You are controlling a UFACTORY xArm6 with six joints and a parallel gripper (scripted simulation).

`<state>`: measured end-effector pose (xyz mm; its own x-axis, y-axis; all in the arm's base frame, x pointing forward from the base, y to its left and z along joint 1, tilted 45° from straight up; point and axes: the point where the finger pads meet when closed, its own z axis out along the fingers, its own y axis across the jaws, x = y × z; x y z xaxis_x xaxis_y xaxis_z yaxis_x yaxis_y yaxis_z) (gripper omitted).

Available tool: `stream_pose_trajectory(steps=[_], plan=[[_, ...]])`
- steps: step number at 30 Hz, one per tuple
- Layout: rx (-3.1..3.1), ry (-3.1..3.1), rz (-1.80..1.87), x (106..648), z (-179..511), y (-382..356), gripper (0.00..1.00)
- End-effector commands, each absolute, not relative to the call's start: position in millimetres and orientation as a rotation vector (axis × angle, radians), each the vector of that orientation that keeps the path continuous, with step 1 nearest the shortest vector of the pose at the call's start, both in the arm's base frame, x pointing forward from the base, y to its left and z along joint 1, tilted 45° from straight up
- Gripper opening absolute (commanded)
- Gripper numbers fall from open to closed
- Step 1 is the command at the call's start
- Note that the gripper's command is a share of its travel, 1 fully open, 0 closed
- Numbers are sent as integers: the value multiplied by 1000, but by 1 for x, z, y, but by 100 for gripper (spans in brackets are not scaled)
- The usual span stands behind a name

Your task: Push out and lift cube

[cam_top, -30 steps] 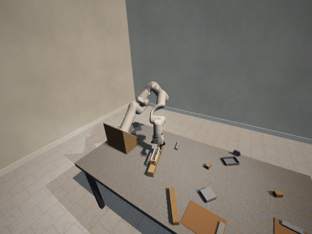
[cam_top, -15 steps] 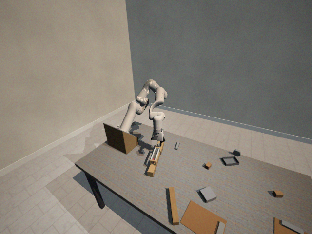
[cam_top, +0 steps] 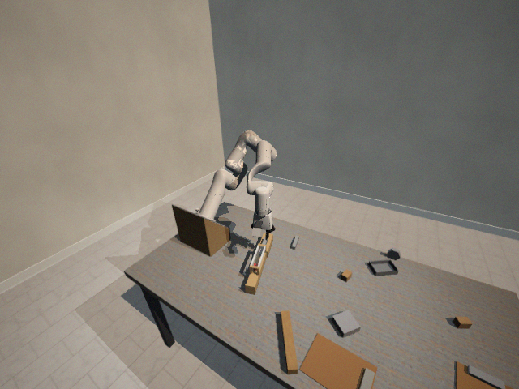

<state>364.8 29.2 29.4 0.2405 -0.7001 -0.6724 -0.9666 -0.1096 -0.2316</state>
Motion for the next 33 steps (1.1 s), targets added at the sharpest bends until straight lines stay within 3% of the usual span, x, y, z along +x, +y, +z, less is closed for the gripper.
stream_pose_trajectory(steps=[1,4,15,33], plan=[[-1870,1540,533,385,42,36,38],[-1845,1586,547,427,74,61,38],[-1786,1652,586,496,156,137,38],[-1786,1652,586,497,158,138,38]])
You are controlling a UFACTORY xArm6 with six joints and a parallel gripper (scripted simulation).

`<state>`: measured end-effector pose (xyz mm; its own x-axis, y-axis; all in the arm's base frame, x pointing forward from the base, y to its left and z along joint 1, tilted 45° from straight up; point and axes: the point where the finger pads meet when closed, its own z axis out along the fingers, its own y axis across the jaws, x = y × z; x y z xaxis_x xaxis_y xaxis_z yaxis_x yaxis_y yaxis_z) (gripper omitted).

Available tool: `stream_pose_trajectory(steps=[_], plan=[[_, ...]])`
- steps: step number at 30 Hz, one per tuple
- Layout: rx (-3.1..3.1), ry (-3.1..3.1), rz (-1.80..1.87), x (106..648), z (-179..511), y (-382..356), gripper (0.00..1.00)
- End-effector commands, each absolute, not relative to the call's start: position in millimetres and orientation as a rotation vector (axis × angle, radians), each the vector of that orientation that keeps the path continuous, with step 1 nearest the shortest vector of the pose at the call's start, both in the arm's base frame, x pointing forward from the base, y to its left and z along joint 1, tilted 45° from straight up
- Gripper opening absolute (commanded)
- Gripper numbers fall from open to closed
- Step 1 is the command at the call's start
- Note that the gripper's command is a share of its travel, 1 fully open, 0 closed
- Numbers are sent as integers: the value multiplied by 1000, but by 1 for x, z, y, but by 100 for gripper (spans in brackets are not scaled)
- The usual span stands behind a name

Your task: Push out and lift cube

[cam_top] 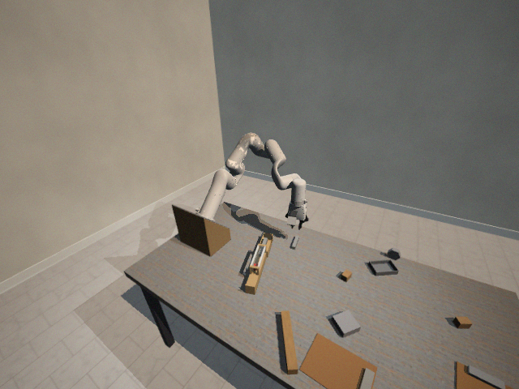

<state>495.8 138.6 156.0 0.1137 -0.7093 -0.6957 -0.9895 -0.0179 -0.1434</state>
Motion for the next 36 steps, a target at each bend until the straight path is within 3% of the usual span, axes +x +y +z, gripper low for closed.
stream_pose_trajectory(steps=[1,19,36], plan=[[-1786,1652,586,497,158,138,38],[-1786,1652,587,498,155,141,38],[-1786,1652,587,506,97,199,38]])
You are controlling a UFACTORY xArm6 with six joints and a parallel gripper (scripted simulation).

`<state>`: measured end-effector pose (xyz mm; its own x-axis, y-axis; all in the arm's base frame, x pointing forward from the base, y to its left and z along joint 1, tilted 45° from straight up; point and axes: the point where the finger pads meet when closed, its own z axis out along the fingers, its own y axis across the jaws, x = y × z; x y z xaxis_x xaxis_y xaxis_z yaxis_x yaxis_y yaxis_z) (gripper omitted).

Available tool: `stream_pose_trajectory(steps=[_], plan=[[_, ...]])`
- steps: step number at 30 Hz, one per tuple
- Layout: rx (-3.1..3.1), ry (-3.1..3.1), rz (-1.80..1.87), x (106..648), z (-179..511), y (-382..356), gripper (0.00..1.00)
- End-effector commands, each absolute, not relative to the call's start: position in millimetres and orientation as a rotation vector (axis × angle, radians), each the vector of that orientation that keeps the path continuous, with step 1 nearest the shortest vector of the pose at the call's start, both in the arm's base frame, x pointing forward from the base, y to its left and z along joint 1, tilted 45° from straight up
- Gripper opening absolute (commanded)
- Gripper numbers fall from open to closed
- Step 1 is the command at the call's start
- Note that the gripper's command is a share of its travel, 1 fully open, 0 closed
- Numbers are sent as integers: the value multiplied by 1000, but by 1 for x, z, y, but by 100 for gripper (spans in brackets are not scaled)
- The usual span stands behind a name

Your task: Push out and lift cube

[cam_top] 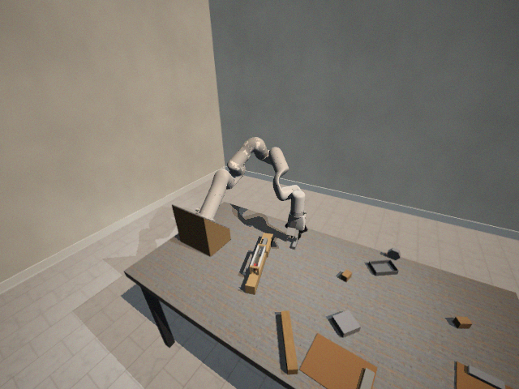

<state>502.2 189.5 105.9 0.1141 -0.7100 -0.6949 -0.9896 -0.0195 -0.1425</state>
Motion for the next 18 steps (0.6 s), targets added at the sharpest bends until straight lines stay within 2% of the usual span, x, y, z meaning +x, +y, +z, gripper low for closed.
stream_pose_trajectory(steps=[1,18], plan=[[-1786,1652,587,507,95,201,38],[-1786,1652,587,508,81,215,38]])
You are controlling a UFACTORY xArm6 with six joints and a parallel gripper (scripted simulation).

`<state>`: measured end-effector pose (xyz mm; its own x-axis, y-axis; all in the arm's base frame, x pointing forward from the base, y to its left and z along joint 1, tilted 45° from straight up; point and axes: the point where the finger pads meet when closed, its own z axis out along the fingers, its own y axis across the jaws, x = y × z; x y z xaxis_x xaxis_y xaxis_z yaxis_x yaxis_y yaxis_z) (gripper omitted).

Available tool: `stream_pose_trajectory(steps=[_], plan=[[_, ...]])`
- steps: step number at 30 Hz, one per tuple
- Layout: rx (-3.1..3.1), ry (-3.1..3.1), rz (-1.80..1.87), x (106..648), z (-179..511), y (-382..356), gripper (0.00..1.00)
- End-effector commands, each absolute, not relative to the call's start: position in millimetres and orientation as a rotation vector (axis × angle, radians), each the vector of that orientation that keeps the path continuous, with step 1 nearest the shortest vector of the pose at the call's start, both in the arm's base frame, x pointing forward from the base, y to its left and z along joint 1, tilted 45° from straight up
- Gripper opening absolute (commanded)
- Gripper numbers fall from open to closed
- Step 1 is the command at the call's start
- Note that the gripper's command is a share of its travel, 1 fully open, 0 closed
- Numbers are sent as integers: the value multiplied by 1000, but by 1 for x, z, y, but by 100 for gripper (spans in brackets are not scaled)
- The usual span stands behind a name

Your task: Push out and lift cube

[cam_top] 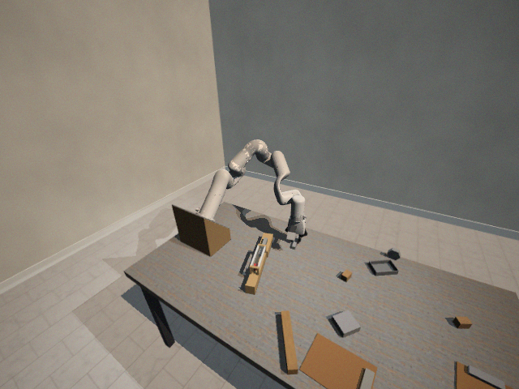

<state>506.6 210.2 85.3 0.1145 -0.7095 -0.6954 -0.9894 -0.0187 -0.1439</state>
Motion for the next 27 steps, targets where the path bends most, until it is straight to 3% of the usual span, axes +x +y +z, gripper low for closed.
stream_pose_trajectory(steps=[1,18,19,27], plan=[[-1786,1652,587,509,80,216,38],[-1786,1652,587,509,77,219,38],[-1786,1652,587,509,77,219,0],[-1786,1652,587,509,77,219,0]])
